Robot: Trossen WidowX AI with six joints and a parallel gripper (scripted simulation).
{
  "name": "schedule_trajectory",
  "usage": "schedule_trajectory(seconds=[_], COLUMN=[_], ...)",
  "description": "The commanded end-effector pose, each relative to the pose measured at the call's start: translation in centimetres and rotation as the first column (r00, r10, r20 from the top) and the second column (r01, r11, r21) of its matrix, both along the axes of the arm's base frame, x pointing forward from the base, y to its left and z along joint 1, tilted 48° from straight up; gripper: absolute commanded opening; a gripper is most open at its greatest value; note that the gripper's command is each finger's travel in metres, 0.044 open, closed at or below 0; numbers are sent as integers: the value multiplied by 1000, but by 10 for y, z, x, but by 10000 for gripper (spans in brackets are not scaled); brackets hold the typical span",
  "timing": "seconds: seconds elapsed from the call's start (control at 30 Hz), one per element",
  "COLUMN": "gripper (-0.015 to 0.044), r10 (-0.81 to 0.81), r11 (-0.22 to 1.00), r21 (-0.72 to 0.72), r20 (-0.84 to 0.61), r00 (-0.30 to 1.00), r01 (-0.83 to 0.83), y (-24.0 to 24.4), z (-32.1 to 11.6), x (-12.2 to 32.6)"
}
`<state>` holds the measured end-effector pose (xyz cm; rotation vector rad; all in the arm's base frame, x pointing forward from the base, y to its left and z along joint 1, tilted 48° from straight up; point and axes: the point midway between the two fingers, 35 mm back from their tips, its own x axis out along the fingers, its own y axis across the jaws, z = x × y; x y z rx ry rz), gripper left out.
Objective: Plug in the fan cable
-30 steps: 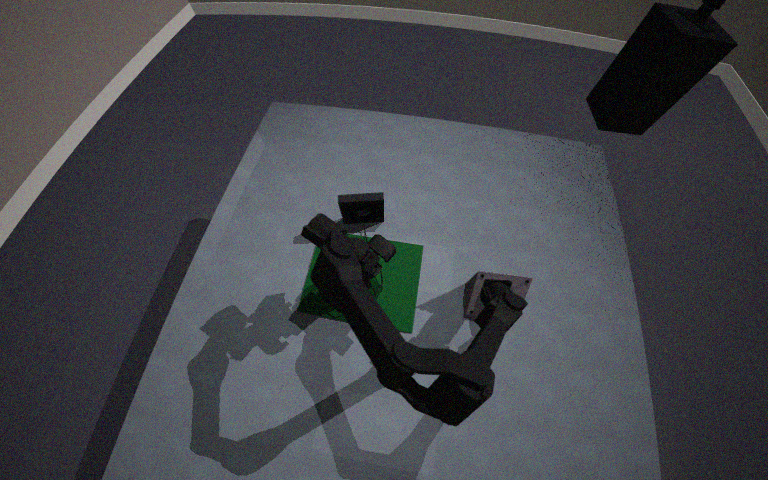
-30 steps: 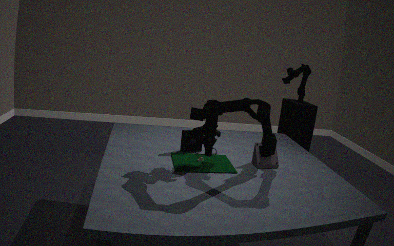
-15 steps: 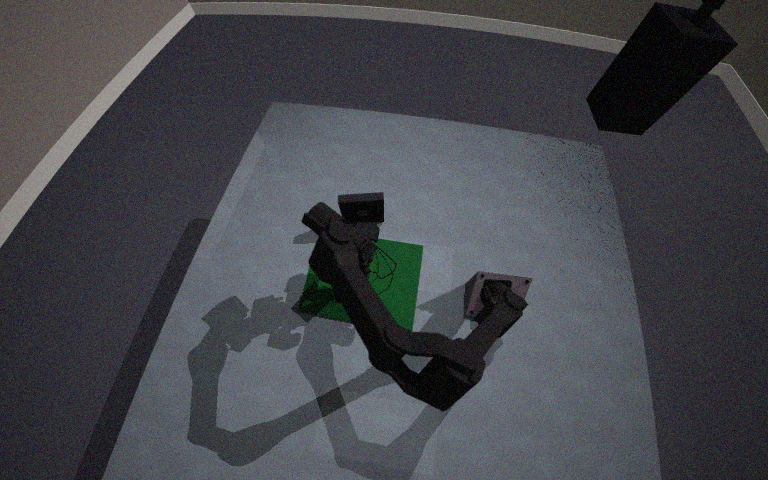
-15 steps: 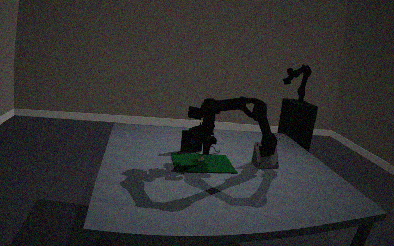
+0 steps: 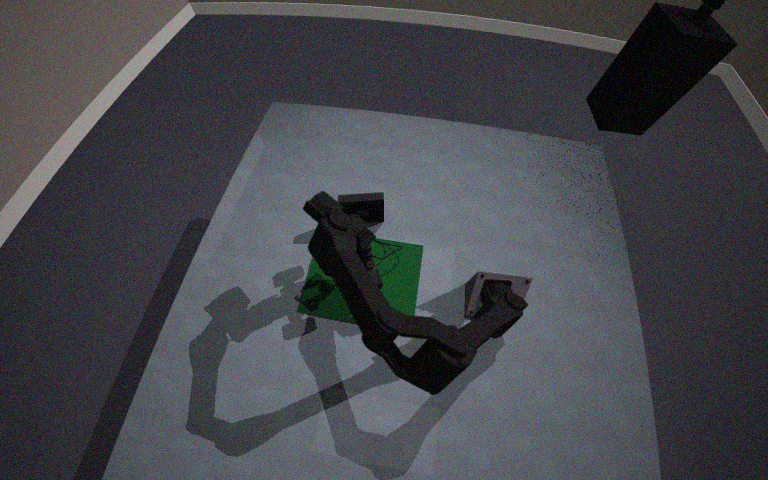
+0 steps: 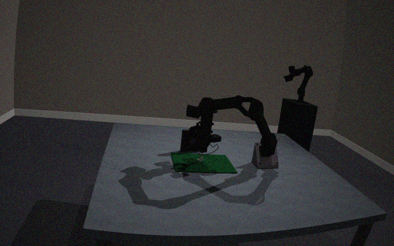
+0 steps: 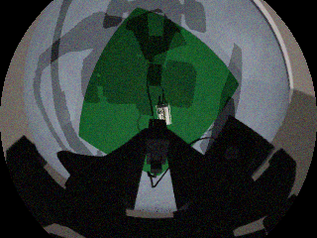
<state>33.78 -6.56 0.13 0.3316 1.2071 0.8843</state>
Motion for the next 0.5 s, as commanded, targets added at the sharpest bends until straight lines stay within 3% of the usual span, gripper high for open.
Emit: schedule_trajectory(seconds=[0.0, 0.47], gripper=[0, 0], r10=[107, 165], r11=[994, 986], r21=[-23, -38], r20=[113, 175], r00=[988, 971], r01=[-105, -161], y=[-6, -8], z=[-6, -9], x=[2, 4])
